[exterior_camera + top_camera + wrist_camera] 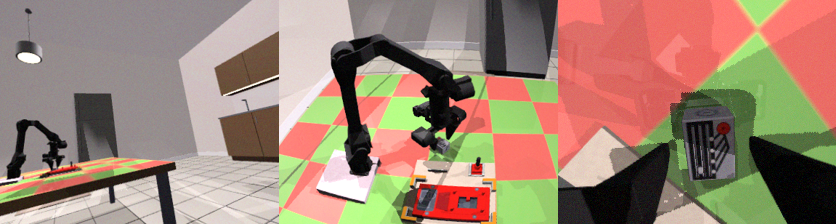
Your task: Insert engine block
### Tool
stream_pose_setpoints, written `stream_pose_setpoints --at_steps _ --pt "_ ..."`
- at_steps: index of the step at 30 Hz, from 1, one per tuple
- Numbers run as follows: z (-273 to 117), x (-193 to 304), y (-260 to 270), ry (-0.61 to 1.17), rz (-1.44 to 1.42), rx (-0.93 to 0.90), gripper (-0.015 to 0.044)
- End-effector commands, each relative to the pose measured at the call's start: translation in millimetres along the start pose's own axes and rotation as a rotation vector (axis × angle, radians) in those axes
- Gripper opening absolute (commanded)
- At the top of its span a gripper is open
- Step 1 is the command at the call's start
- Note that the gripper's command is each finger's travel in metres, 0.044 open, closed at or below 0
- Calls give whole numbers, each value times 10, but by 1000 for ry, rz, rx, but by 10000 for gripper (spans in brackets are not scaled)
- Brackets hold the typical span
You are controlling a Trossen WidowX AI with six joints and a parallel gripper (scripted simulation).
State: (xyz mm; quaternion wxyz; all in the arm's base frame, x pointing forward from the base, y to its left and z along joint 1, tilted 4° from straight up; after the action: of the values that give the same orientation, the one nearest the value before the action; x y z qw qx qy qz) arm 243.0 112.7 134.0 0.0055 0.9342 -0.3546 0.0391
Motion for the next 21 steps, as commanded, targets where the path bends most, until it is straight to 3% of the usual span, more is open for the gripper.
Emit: stream_pose_setpoints --at_steps 1,4,10,13,21 --pt "8 -2 0 -4 -4 1 204" --pt "8 -2 0 -4 -4 1 125" --pt "8 -2 0 -4 -4 1 85" --pt "-11 1 -4 -4 -4 1 6" --pt "-247 41 -39 -3 -4 2 0"
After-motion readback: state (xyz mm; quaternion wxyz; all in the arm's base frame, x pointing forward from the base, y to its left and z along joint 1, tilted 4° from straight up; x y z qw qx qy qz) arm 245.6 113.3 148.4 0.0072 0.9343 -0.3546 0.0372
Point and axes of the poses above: the point midway between the two fingers, 35 mm back from their tips, its own z axis out along the fingers, its own y axis across the jaws, x = y × z, the point moved 9 cm from there along -z, back along the fingers, and after that the axes turned 3 degrees about -z, right-handed, at the moved point
